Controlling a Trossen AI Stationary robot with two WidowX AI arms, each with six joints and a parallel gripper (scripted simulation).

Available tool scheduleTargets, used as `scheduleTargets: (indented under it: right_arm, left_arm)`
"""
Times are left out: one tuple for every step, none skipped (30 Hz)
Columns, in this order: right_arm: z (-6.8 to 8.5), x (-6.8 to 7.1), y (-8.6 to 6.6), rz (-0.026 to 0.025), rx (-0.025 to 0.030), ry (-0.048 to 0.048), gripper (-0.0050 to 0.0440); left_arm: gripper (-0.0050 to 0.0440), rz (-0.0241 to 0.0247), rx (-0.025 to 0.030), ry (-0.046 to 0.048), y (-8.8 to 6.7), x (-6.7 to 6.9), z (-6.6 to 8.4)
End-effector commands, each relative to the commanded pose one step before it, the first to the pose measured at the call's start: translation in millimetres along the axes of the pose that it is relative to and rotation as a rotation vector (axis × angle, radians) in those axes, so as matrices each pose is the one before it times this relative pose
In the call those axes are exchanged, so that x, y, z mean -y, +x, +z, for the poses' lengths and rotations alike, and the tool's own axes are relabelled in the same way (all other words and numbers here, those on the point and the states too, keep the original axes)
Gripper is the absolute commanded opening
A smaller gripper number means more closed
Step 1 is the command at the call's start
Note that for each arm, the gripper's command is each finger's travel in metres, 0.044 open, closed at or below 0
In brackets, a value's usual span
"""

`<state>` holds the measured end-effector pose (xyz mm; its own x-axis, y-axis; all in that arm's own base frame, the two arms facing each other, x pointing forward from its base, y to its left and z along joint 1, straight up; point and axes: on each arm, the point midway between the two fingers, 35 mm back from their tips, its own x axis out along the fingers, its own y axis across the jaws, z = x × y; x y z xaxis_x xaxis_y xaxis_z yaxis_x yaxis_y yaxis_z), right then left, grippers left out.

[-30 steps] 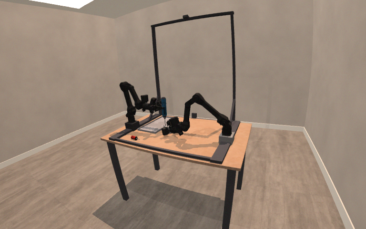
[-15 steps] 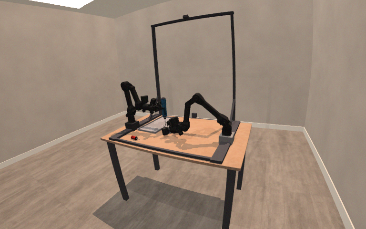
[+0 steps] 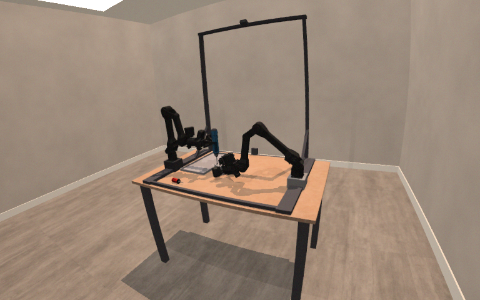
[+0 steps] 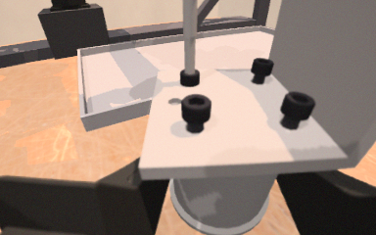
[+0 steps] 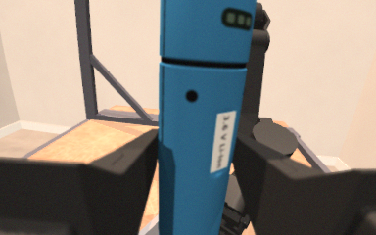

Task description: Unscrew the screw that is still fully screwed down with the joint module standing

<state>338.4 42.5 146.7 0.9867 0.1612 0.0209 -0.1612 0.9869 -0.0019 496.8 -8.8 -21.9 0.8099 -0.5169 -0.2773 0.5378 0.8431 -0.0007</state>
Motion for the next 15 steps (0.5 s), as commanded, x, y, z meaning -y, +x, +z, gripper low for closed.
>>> scheduleTargets:
  right_arm:
    - [-2.8, -0.36, -0.62, -0.00025, 0.00682, -0.00164, 0.0162]
    - [-0.92, -0.02, -0.1, -0.00001, -0.00004, 0.0, 0.0162]
    - [0.55, 0.04, 1.02, 0.00022, 0.00448, -0.00029, 0.0162]
    - [0.0, 0.0, 0.0, 0.0, 0.0, 0.0, 0.0162]
    - [0.0, 0.0, 0.0, 0.0, 0.0, 0.0, 0.0162]
    - [-0.39, 0.02, 0.28, 0.0, 0.00129, -0.00008, 0.0162]
    - [-1.65, -0.04, -0.73, 0.00001, -0.00302, 0.0002, 0.0162]
    - [-1.41, -0.04, -0.62, 0.0, -0.00252, 0.00016, 0.0162]
    - [-0.66, 0.0, -0.12, -0.00001, -0.00038, 0.00002, 0.0162]
    - [-0.3, 0.02, 0.1, -0.00003, 0.00054, -0.00004, 0.0162]
    - [-0.53, 0.02, 0.04, 0.0, 0.0003, -0.00002, 0.0162]
    - [-0.06, 0.02, 0.17, 0.0, 0.00074, -0.00005, 0.0162]
    - [-0.37, 0.01, -0.13, -0.00002, -0.00051, 0.00003, 0.0162]
    - [0.0, 0.01, 0.0, -0.00003, 0.0, 0.0, 0.0162]
    - [-0.59, 0.01, -0.3, 0.0, -0.00115, 0.00008, 0.0162]
  left_arm:
    - [0.0244, 0.00437, 0.01958, 0.01629, -0.32, -2.17, 11.27]
    - [0.0244, 0.0, 0.0, 0.0, 0.0, 0.0, 0.0]
    - [0.0244, 0.0, 0.0, 0.0, 0.0, 0.0, 0.0]
    - [0.0244, 0.0, 0.0, 0.0, 0.0, 0.0, 0.0]
    - [0.0244, 0.0, 0.0, 0.0, 0.0, 0.0, 0.0]
    - [0.0244, 0.0, 0.0, 0.0, 0.0, 0.0, 0.0]
    - [0.0244, 0.0, 0.0, 0.0, 0.0, 0.0, 0.0]
    - [0.0244, 0.0, 0.0, 0.0, 0.0, 0.0, 0.0]
    - [0.0244, 0.0, 0.0, 0.0, 0.0, 0.0, 0.0]
    - [0.0244, 0.0, 0.0, 0.0, 0.0, 0.0, 0.0]
    - [0.0244, 0.0, 0.0, 0.0, 0.0, 0.0, 0.0]
    - [0.0244, 0.0, 0.0, 0.0, 0.0, 0.0, 0.0]
    - [0.0244, 0.0, 0.0, 0.0, 0.0, 0.0, 0.0]
    - [0.0244, 0.0, 0.0, 0.0, 0.0, 0.0, 0.0]
    - [0.0244, 0.0, 0.0, 0.0, 0.0, 0.0, 0.0]
